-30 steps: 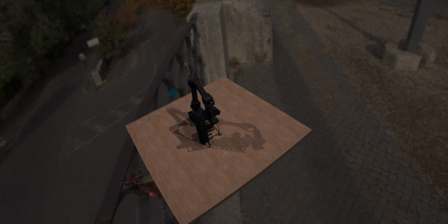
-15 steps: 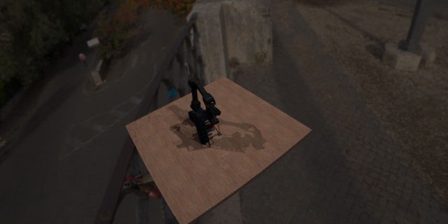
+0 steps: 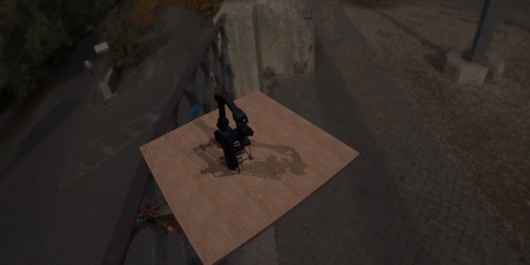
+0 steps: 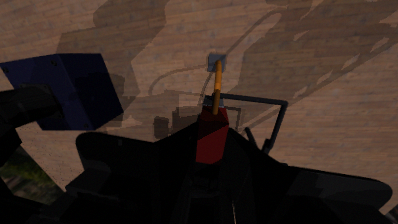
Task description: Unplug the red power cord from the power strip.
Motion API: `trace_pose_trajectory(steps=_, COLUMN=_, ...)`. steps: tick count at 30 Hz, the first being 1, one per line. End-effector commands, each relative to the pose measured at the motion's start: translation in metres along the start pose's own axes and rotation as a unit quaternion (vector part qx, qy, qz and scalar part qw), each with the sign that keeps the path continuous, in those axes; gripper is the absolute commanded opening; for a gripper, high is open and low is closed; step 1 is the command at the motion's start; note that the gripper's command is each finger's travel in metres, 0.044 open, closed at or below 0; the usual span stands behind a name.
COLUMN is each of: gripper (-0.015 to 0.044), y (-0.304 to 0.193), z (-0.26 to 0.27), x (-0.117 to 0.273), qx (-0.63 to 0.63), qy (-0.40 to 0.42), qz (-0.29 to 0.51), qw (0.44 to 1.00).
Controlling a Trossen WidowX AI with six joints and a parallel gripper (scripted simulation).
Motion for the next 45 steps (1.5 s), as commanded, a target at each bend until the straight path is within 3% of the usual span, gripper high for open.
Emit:
trace_pose_trajectory(steps=1, gripper=0.0, y=0.037, z=0.009, x=0.006, qx=0.025, qy=0.006, qz=-0.045, qw=0.999)
trace_pose_trajectory(steps=5, gripper=0.0, y=0.043, z=0.011, x=0.008, qx=0.026, qy=0.006, qz=-0.046, qw=0.999)
trace_pose_trajectory(steps=18, gripper=0.0341, y=0.028, z=0.009, x=0.004, qx=0.026, qy=0.007, qz=-0.046, qw=0.999)
trace_pose_trajectory(steps=22, gripper=0.044, y=0.049, z=0.012, x=0.01, qx=0.026, qy=0.007, qz=-0.047, qw=0.999)
trace_pose_trajectory(steps=27, gripper=0.044, y=0.086, z=0.021, x=0.022, qx=0.026, qy=0.008, qz=-0.048, qw=0.998)
trace_pose_trajectory(steps=45, gripper=0.044, y=0.086, z=0.021, x=0.022, qx=0.026, qy=0.008, qz=-0.048, qw=0.998)
Point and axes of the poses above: the point midway between the two fingers, 35 mm back from their tips, its own x axis back along the fingers, its own z axis across the jaws, y = z × x, the point moved 2 cm from there along x, back along the fingers, and after that the axes turned 9 degrees about -x, right-handed, at the moved point
